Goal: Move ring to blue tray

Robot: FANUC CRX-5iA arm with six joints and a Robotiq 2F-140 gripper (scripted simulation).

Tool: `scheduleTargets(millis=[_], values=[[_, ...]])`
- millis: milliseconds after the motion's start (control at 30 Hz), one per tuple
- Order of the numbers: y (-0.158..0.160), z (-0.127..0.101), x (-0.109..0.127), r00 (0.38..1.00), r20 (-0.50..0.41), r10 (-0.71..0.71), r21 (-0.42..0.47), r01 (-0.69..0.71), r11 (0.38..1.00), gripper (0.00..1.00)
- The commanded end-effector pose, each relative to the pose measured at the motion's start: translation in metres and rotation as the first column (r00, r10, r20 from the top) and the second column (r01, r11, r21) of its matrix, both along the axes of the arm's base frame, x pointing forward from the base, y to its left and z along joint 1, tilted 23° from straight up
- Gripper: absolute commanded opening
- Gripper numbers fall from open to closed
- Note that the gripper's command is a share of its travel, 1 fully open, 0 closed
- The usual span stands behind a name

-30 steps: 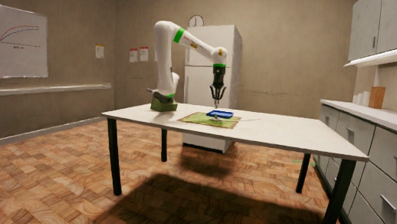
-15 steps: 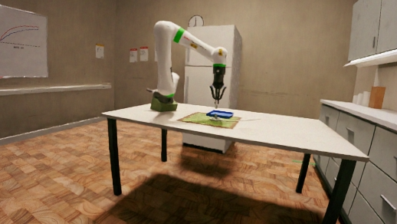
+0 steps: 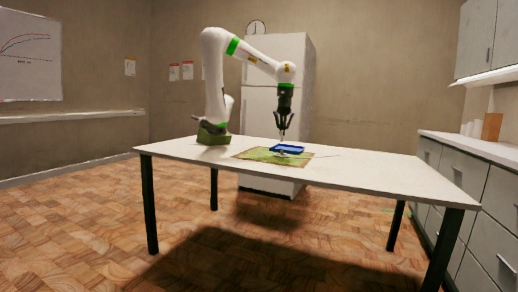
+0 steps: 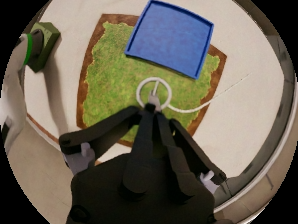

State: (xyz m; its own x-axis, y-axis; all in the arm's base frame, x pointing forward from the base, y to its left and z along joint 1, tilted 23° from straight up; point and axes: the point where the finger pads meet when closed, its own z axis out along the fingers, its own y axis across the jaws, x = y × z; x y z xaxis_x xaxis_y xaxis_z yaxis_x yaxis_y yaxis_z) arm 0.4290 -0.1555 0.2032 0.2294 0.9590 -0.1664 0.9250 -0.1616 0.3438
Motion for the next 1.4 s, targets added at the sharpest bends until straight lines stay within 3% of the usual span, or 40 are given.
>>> scheduleTargets(millis=[0, 67, 133, 267, 567, 633, 667, 1367], values=[[-0.002, -0.002, -0.010, 0.977, 0.047, -0.206, 0.070, 0.203, 0.977, 0.10], [-0.002, -0.002, -0.010, 0.977, 0.047, -0.206, 0.070, 0.203, 0.977, 0.10], [-0.005, -0.004, -0.019, 0.922, 0.073, -0.379, 0.139, 0.367, 0.920, 0.10], [-0.009, -0.009, -0.039, 0.830, 0.081, -0.552, 0.225, 0.524, 0.821, 0.10], [-0.013, -0.015, -0.057, 0.509, 0.044, -0.859, 0.395, 0.781, 0.483, 0.10], [-0.013, -0.015, -0.057, 0.509, 0.044, -0.859, 0.395, 0.781, 0.483, 0.10], [-0.013, -0.015, -0.057, 0.396, 0.037, -0.917, 0.429, 0.823, 0.373, 0.10], [-0.013, -0.015, -0.057, 0.396, 0.037, -0.917, 0.429, 0.823, 0.373, 0.10]])
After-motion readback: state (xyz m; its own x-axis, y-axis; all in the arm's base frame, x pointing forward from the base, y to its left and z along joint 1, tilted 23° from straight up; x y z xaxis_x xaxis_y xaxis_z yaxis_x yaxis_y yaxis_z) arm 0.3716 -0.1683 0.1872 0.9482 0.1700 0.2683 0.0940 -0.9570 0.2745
